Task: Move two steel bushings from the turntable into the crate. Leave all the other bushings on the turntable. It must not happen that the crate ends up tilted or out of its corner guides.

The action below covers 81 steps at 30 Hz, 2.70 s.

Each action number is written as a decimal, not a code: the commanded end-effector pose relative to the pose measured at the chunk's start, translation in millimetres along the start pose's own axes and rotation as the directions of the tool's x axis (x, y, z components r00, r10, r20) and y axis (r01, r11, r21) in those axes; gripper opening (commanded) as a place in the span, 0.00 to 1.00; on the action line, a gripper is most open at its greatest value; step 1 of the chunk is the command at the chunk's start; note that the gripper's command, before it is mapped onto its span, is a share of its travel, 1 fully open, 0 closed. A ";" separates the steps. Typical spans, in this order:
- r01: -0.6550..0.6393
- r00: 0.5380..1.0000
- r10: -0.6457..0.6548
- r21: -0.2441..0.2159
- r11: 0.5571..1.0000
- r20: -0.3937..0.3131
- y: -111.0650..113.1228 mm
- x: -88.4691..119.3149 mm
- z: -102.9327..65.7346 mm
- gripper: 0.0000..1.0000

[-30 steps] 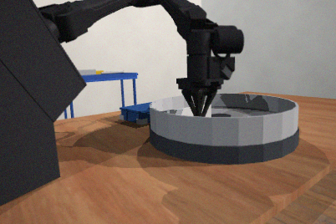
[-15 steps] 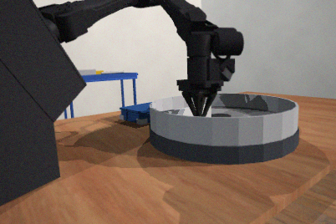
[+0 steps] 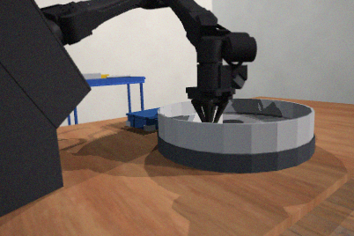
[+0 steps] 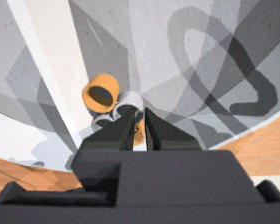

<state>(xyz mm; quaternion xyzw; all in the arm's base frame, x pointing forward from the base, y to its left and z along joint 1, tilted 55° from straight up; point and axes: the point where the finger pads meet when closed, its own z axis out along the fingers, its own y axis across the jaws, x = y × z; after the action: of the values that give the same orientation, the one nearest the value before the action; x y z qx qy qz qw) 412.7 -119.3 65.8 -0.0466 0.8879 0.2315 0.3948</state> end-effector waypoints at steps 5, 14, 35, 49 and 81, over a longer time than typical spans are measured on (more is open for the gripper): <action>0.025 0.999 -0.026 0.033 0.999 0.043 -9.4 -16.4 -11.4 0.13; 0.025 0.999 -0.026 0.033 0.999 0.044 -9.4 -16.4 -11.4 0.13; 0.008 0.999 -0.009 0.019 1.000 0.034 -6.3 -13.0 -11.1 0.00; 0.008 0.999 -0.009 0.019 1.000 0.034 -6.3 -13.0 -11.1 0.00; 0.030 0.999 -0.031 0.026 0.999 0.039 -4.3 -16.1 -54.5 0.00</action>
<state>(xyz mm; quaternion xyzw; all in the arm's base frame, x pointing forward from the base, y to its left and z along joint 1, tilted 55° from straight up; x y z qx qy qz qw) 393.5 -136.1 82.4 -0.0431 0.8879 0.2214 0.4010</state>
